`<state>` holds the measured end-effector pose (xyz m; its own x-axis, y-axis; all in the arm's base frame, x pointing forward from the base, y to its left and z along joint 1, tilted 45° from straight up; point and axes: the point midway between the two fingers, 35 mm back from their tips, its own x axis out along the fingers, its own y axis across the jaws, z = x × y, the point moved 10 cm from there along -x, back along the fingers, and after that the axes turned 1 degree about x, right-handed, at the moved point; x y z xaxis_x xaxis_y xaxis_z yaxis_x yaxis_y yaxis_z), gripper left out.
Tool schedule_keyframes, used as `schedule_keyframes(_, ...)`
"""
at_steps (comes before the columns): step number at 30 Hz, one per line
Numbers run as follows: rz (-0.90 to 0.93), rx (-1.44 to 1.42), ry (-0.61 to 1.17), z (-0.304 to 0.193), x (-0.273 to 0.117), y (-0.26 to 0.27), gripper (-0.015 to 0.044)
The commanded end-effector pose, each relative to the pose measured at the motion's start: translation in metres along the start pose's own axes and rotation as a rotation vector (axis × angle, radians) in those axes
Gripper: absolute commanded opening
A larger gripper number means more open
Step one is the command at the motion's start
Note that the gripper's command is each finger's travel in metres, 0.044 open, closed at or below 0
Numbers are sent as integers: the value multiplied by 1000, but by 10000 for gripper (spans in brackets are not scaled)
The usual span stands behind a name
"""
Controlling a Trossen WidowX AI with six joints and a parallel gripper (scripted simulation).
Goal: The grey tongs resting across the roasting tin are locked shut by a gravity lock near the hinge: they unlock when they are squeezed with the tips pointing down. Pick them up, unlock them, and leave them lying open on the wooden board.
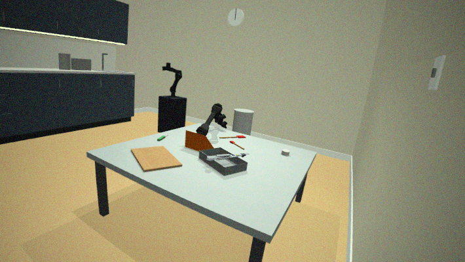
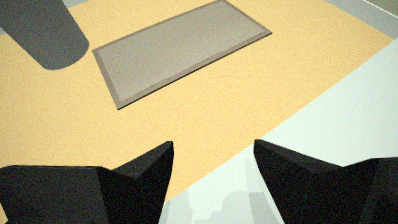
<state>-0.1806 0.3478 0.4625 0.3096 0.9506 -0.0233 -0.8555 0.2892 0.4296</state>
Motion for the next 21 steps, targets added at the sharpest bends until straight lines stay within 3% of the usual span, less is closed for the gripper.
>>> schedule_keyframes(1,-52,-67,-19,15,18,-28,260)
schedule_keyframes(7,-74,-150,-28,33,31,-55,260)
schedule_keyframes(21,-333,-307,-81,94,82,-183,260)
